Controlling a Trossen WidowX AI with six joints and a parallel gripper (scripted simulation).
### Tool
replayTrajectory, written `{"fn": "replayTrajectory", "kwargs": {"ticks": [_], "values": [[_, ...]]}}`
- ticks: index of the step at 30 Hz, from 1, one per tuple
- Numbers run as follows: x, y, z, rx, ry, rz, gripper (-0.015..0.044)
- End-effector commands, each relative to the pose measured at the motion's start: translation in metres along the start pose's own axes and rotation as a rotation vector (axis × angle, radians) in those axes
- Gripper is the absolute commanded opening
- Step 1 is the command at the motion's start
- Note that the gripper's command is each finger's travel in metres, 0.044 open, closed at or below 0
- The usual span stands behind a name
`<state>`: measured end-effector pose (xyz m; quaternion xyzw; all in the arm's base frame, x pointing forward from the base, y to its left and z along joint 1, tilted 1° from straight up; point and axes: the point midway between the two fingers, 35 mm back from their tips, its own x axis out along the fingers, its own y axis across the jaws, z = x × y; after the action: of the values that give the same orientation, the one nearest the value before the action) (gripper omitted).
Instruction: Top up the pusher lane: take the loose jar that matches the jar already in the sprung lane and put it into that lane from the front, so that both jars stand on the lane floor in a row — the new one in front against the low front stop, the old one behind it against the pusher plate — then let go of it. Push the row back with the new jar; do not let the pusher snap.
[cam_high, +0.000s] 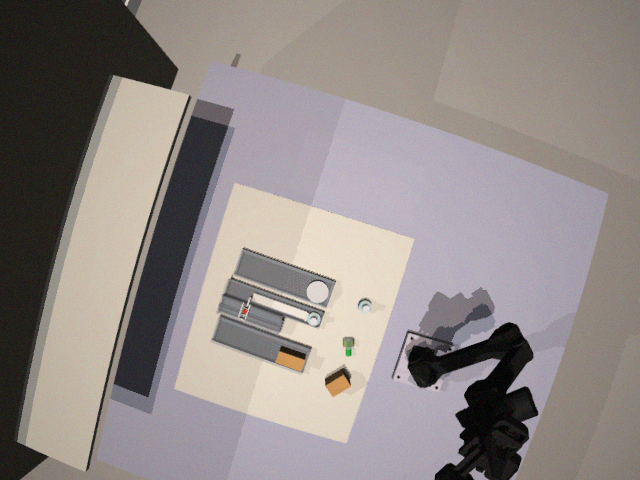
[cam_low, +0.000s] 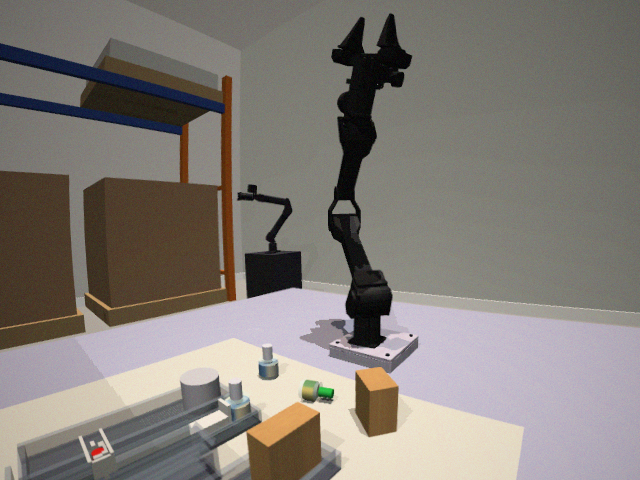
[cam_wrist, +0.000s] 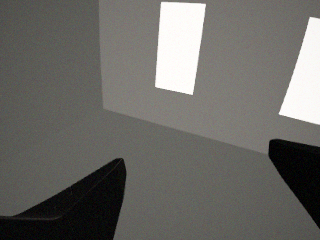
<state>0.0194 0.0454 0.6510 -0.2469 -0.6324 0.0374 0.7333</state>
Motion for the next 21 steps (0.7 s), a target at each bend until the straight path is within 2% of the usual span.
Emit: {"fn": "replayTrajectory", "kwargs": {"ticks": [1, 6, 11, 16, 21], "values": [[0.0, 0.002, -0.002, -0.001, 0.006, 0.007, 0.0426], [0.002, 0.059, -0.046, -0.011, 0.169, 0.179, 0.044], [-0.014, 0.114, -0.108, -0.012, 0.392, 0.35, 0.044], [-0.05, 0.154, -0.174, 0.001, 0.652, 0.487, 0.044], [-0.104, 0.179, -0.236, 0.027, 0.938, 0.588, 0.044]]}}
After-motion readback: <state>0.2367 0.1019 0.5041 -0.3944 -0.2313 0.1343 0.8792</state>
